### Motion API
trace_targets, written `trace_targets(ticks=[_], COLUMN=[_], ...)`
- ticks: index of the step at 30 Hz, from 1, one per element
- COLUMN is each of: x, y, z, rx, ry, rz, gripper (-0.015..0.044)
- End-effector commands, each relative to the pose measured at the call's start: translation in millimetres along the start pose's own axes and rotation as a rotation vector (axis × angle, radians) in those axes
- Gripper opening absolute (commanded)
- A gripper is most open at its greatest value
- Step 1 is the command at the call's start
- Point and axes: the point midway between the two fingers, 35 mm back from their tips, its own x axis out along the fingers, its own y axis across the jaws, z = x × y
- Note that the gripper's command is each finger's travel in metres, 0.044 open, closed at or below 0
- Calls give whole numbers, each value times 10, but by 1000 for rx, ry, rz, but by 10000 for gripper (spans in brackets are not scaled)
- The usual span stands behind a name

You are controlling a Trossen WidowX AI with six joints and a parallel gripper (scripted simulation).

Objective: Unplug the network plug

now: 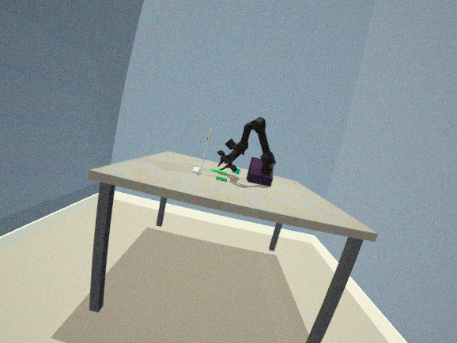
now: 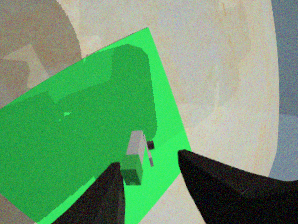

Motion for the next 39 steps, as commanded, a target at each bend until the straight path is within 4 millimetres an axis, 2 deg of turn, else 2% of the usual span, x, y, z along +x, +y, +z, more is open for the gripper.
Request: trace_targets(ticks=[1, 17, 39], x=[-53, -223, -478], y=[2, -5, -212], z=[-2, -13, -35], rx=[-2, 0, -1], ry=[-3, 1, 5], rz=[1, 1, 2], gripper=[156, 156, 156])
